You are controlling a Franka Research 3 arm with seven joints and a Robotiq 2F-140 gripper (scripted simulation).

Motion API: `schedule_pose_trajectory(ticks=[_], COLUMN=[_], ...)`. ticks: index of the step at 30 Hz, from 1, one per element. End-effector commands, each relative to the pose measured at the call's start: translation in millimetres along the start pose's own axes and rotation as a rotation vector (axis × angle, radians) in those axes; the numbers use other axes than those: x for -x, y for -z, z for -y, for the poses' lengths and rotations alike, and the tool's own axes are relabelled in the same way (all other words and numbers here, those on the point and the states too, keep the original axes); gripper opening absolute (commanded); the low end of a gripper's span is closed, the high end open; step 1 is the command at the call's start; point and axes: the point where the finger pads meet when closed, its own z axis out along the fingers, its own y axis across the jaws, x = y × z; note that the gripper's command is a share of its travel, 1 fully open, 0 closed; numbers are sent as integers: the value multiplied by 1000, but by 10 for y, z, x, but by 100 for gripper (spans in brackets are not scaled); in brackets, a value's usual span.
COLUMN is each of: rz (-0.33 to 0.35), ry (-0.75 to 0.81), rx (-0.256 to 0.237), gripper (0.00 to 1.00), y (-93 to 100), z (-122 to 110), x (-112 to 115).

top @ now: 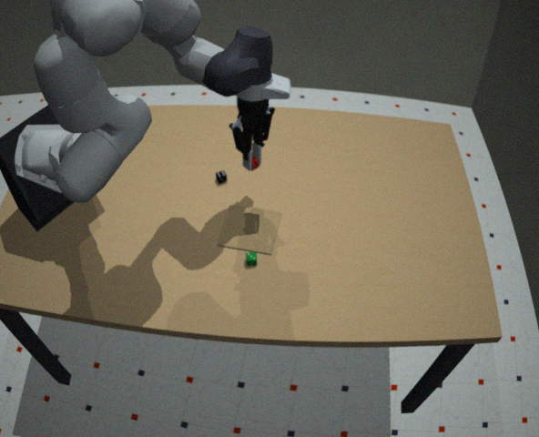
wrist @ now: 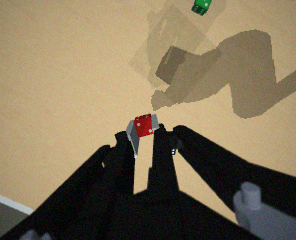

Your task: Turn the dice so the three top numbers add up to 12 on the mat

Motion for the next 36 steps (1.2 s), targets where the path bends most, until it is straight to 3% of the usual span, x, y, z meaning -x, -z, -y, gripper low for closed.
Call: schedule_pose_trajectory(ticks=[1, 36], rz=[1, 2], ry=[-153, -851], rx=[-8, -13], gripper=[13, 13], y=[7, -80], z=[44, 186], x=[11, -8])
